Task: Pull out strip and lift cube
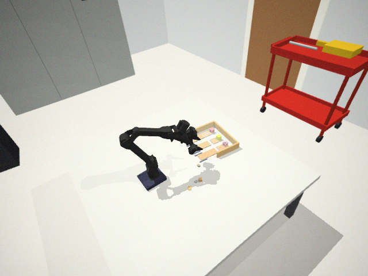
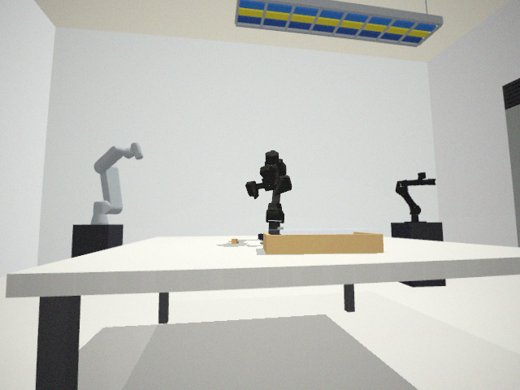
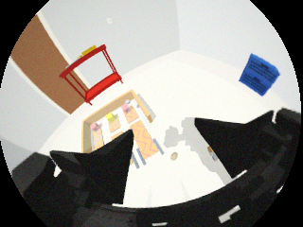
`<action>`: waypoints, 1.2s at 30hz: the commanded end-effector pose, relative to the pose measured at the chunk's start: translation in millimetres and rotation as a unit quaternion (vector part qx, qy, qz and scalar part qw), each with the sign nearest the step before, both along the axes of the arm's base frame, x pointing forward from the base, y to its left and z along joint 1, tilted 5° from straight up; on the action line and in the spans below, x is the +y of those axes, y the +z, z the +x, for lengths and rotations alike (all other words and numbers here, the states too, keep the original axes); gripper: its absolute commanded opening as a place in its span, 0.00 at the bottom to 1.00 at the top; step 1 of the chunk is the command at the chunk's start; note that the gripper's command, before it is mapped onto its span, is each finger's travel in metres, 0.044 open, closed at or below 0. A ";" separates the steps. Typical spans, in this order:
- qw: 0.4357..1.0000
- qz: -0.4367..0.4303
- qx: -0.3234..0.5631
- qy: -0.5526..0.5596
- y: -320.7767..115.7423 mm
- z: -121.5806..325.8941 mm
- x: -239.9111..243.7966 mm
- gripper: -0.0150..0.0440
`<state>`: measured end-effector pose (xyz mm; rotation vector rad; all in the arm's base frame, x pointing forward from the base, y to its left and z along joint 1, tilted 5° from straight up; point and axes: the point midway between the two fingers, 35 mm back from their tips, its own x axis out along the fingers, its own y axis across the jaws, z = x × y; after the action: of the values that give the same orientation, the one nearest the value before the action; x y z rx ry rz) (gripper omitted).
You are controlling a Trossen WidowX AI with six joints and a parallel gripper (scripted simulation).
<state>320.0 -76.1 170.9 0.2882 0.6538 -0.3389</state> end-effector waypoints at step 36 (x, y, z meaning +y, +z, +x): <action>0.921 0.054 0.271 0.273 -32.9 58.9 196.9 0.25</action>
<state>370.1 96.3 157.5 0.0950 1.0943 0.2011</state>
